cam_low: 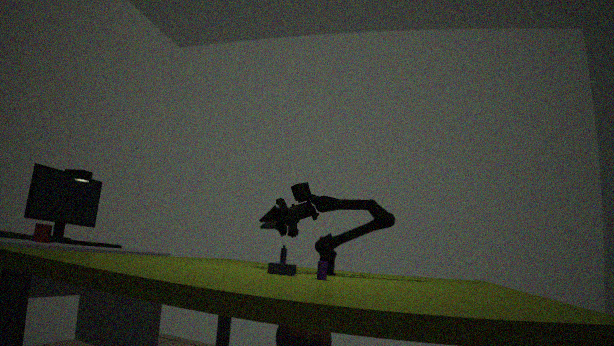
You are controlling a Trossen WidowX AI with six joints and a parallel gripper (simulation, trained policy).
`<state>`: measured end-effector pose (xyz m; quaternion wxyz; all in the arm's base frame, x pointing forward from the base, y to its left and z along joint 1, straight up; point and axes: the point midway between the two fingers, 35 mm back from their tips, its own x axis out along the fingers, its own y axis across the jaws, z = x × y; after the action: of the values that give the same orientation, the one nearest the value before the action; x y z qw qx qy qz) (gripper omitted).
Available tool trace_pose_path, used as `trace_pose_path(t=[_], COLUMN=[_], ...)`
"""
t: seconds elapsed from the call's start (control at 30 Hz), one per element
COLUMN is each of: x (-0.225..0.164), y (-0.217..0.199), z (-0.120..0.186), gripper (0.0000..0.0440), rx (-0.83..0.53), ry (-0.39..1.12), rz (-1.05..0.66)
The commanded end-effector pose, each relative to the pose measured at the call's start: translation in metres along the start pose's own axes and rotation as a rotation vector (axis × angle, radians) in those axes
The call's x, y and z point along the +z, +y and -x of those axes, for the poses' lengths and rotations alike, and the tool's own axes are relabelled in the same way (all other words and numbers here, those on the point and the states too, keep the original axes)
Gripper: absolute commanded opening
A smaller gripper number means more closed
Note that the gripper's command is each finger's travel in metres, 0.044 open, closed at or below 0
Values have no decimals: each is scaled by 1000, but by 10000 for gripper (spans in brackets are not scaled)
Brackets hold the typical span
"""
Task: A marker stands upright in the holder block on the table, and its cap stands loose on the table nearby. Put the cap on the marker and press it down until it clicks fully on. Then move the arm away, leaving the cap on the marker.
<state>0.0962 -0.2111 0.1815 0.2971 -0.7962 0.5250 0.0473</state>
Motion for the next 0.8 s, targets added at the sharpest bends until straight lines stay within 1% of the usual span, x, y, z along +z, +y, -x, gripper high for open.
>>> trace_pose_path(t=[0.0,0.77], x=[-3,-10], y=[-5,-32], z=[1,2], gripper=[225,270], rx=[3,14], ry=[-32,-225], rz=[-2,21])
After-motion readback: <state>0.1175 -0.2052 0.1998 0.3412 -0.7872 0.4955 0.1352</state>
